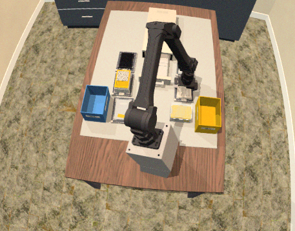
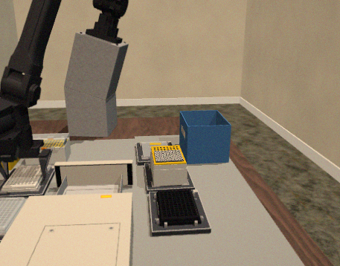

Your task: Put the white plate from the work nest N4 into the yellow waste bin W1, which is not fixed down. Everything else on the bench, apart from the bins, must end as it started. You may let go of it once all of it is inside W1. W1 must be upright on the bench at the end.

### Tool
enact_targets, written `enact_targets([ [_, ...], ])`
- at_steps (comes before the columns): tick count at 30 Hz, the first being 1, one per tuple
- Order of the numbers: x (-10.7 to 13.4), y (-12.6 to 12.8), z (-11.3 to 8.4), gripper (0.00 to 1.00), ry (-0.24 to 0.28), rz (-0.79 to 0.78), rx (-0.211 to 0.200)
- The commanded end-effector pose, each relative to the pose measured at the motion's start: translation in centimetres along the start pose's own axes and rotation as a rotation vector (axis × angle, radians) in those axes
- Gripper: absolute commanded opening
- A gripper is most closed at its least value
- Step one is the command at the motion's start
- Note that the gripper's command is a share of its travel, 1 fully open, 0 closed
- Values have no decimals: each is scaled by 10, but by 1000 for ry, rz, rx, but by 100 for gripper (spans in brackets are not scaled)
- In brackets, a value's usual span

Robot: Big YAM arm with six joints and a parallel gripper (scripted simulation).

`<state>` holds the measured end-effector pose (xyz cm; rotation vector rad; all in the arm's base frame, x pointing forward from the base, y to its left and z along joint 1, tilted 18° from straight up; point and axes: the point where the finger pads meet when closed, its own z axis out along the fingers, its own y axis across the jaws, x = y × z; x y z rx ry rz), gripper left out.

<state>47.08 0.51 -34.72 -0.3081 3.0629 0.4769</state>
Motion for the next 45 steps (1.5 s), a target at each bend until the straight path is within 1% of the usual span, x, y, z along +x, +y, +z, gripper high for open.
enact_targets([
  [1,-10,4,8,100,-10,-14,-1],
  [19,-10,4,8,100,-10,-14,-1],
  [45,-10,4,8,87,-9,-14,2],
])
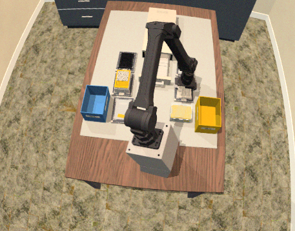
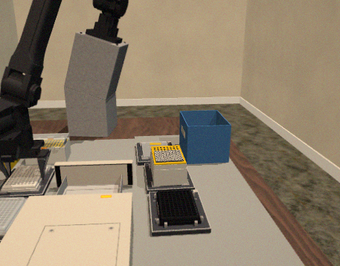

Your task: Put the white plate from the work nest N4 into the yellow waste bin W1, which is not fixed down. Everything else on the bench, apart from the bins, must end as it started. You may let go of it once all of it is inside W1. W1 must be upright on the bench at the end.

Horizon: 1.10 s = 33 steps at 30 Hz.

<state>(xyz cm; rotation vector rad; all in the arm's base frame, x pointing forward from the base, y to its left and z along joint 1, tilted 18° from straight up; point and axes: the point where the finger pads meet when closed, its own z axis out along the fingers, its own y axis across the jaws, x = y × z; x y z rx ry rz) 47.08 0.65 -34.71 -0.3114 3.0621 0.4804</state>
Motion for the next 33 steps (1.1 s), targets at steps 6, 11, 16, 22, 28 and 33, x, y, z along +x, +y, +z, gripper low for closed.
enact_targets([
  [6,-10,3,8,0,-10,-12,4],
  [11,-10,3,8,0,-10,-12,4],
  [16,-10,3,8,0,-10,-12,4],
  [22,-10,3,8,0,-10,-12,4],
  [28,-10,3,8,0,-10,-12,4],
  [33,-10,3,8,0,-10,-12,4],
])
